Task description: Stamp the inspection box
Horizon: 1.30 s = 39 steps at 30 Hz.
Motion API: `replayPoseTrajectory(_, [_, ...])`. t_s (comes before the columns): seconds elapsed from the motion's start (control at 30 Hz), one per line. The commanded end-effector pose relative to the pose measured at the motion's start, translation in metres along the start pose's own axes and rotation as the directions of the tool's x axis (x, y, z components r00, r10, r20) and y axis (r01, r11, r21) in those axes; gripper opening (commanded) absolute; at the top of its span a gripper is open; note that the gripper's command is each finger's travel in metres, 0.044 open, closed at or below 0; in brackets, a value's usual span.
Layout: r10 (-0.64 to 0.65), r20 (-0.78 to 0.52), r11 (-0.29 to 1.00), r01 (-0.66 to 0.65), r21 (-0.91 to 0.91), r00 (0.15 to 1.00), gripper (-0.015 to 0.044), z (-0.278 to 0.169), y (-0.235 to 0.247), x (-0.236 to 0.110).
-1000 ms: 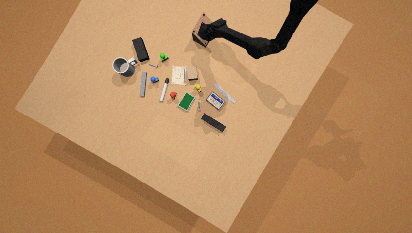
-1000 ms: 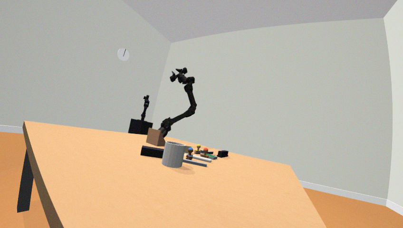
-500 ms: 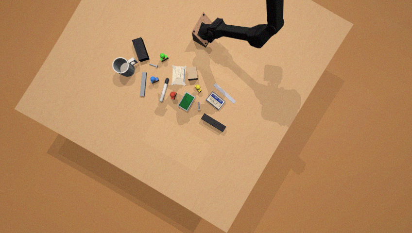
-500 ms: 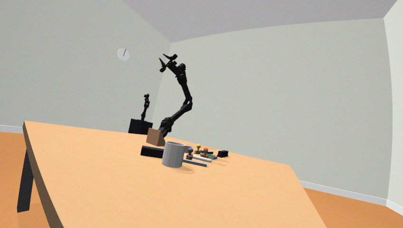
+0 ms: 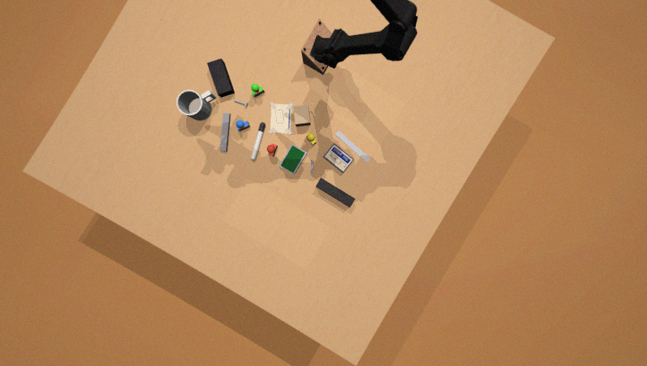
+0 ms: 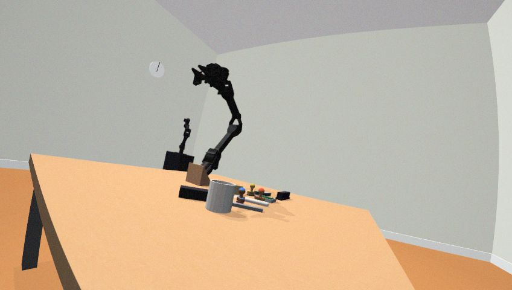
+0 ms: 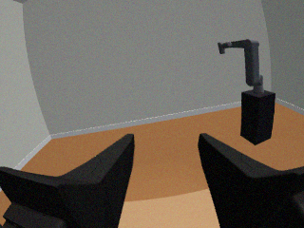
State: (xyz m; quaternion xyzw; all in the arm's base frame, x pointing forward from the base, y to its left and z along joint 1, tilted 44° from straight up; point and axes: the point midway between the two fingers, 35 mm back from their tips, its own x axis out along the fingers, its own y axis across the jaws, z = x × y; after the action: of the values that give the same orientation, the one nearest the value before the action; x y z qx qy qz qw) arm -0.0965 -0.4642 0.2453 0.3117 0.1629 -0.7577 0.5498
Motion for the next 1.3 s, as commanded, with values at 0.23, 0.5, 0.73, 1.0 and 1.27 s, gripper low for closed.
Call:
replayPoseTrajectory(0.23, [0.146,-0.417,0.876,-0.313,-0.367,0.897,0.0211,-0.131,0.082,0.040])
replayPoseTrajectory(0.5, [0.145,-0.744,0.582,-0.665,-0.469,0.652,0.0211,-0.256,0.130,0.032])
replayPoseTrajectory(0.73, [0.033,-0.943,0.243,-0.918,-0.314,0.331,0.0211,-0.367,0.147,-0.008])
replayPoseTrajectory(1.0, [-0.156,-0.987,-0.042,-0.998,0.045,-0.038,0.0211,-0.459,0.142,-0.078])
replayPoseTrajectory(1.27, [-0.161,-0.986,-0.046,-0.997,0.054,-0.046,0.0211,-0.463,0.142,-0.080])
